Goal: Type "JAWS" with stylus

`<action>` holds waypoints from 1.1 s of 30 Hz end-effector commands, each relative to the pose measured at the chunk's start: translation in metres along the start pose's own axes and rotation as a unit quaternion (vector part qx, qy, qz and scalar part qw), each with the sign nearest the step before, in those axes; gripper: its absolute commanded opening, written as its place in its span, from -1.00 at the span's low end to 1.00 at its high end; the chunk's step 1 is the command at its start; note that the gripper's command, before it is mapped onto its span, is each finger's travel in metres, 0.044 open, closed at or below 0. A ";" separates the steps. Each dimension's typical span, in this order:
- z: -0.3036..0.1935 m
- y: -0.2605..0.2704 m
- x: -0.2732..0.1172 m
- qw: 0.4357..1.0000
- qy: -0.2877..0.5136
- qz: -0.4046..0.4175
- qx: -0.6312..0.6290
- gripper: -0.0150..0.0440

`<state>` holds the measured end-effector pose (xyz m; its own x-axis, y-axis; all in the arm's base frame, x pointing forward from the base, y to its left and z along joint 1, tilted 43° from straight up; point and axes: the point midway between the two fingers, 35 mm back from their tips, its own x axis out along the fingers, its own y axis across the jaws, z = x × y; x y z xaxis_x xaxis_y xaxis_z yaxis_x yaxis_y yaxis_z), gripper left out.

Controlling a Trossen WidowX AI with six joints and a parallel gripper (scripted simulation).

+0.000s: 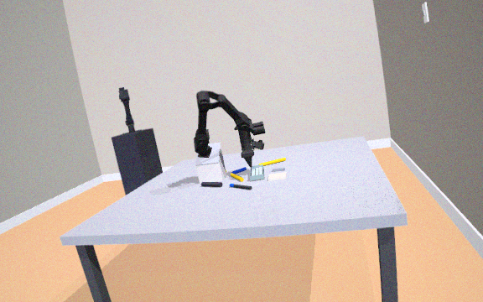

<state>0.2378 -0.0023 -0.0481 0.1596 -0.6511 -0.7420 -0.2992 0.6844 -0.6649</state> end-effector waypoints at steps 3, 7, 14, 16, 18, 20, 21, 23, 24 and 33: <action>-0.004 0.022 0.003 1.000 0.005 -0.002 0.001 -0.49; -0.004 0.022 0.003 1.000 0.005 -0.002 0.001 -0.49; -0.004 0.023 0.000 1.000 0.005 -0.002 0.001 -0.49; -0.002 0.023 -0.019 1.000 0.004 0.000 0.001 -0.49; -0.002 0.023 -0.047 1.000 0.004 0.000 0.001 -0.49; -0.003 0.023 -0.058 1.000 0.005 -0.001 0.002 -0.49; -0.003 0.023 -0.058 1.000 0.005 -0.001 0.002 -0.49; -0.003 0.023 -0.058 1.000 0.005 -0.001 0.002 -0.49; -0.003 0.023 -0.058 1.000 0.005 -0.001 0.002 -0.49; -0.001 0.025 -0.052 1.000 0.003 -0.002 -0.003 -0.22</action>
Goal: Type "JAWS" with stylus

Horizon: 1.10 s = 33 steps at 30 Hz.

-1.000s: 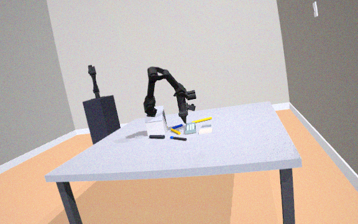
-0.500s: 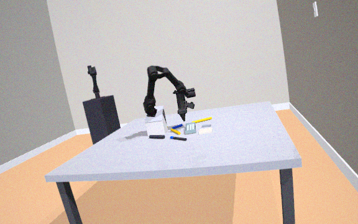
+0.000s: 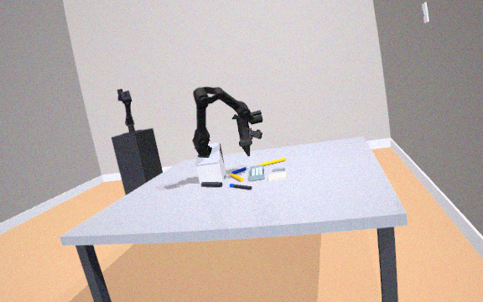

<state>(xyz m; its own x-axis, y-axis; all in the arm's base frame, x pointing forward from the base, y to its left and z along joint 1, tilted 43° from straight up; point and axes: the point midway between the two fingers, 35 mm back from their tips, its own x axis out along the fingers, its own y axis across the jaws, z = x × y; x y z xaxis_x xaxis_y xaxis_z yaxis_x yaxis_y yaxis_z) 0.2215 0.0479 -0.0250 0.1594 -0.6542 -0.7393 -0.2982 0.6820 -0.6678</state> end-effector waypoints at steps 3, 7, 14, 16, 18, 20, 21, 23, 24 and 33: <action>0.000 0.019 0.002 0.998 0.033 -0.006 -0.056 0.02; -0.005 0.049 0.008 0.985 0.089 -0.020 -0.144 0.02; -0.026 0.096 0.023 0.939 0.192 -0.059 -0.279 0.02; -0.033 0.106 0.029 0.921 0.222 -0.074 -0.312 0.02; -0.038 0.111 0.032 0.908 0.241 -0.083 -0.332 0.02; -0.038 0.111 0.033 0.906 0.244 -0.085 -0.335 0.02; -0.038 0.111 0.033 0.906 0.244 -0.085 -0.335 0.02; -0.038 0.111 0.033 0.906 0.244 -0.085 -0.335 0.02; -0.038 0.112 0.033 0.906 0.244 -0.084 -0.335 0.02; -0.037 0.113 0.037 0.906 0.244 -0.085 -0.335 0.02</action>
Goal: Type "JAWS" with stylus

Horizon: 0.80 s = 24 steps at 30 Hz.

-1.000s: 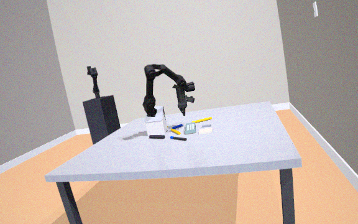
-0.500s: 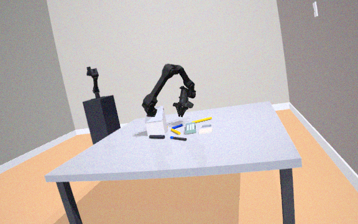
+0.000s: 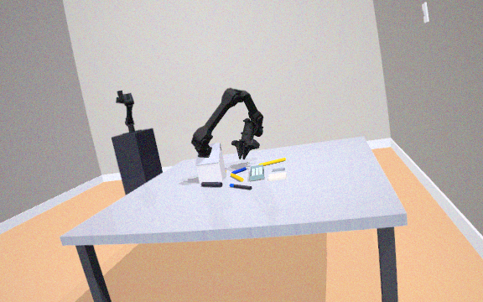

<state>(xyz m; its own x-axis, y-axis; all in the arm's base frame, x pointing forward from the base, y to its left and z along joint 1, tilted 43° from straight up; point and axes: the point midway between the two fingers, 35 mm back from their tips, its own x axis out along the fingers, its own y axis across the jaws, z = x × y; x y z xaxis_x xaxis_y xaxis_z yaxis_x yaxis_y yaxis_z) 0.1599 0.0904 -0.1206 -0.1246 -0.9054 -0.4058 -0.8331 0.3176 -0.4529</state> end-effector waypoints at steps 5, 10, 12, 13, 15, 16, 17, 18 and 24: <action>0.005 0.003 0.005 1.000 0.006 0.000 -0.005 0.02; 0.005 0.003 0.006 1.000 0.006 0.000 -0.005 0.02; 0.006 0.003 0.008 1.000 0.006 0.000 -0.005 0.02; 0.006 0.003 0.008 1.000 0.006 -0.001 -0.005 0.02; 0.006 0.003 0.008 1.000 0.006 -0.001 -0.005 0.02; 0.007 0.003 0.009 1.000 0.006 -0.001 -0.005 0.02; 0.007 0.003 0.009 1.000 0.006 -0.001 -0.005 0.02; 0.007 0.003 0.010 1.000 0.006 -0.001 -0.005 0.02; 0.009 0.003 0.013 1.000 0.006 -0.001 -0.005 0.02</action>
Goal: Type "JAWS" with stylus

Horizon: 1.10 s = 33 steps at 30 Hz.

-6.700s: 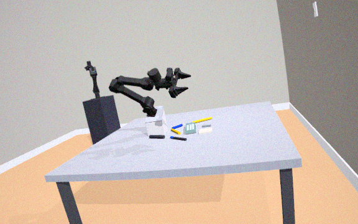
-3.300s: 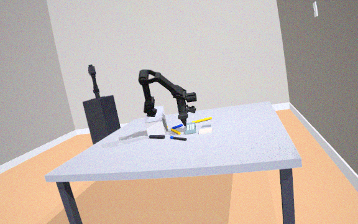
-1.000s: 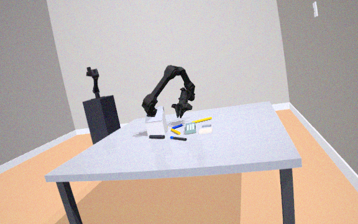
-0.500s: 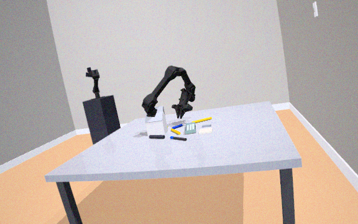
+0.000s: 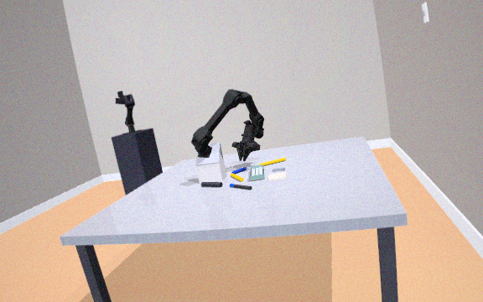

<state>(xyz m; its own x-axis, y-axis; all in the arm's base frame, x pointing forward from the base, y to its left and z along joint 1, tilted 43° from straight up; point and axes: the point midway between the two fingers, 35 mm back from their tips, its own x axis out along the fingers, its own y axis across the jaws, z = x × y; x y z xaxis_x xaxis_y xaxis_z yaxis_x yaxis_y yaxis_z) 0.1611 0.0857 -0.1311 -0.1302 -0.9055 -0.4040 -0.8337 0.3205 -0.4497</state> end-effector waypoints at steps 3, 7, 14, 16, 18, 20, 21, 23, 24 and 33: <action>0.001 0.001 0.005 1.000 0.003 -0.002 -0.004 0.02; 0.003 0.001 0.008 1.000 0.003 -0.003 -0.004 0.02; 0.004 0.001 0.010 1.000 0.004 -0.003 -0.004 0.02; 0.004 0.001 0.011 1.000 0.004 -0.003 -0.004 0.02; 0.005 0.000 0.013 1.000 0.004 -0.003 -0.004 0.02; 0.005 0.000 0.013 1.000 0.004 -0.003 -0.004 0.02; 0.005 0.000 0.013 1.000 0.004 -0.003 -0.004 0.02; 0.006 0.000 0.015 1.000 0.004 -0.003 -0.004 0.02; 0.006 0.000 0.015 1.000 0.004 -0.003 -0.004 0.02; 0.008 0.000 0.019 1.000 0.004 -0.003 -0.004 0.02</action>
<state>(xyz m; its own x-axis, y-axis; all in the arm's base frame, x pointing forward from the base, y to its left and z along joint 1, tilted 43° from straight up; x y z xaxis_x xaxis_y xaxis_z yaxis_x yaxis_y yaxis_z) 0.1638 0.0741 -0.1429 -0.1300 -0.9060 -0.4029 -0.8336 0.3199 -0.4503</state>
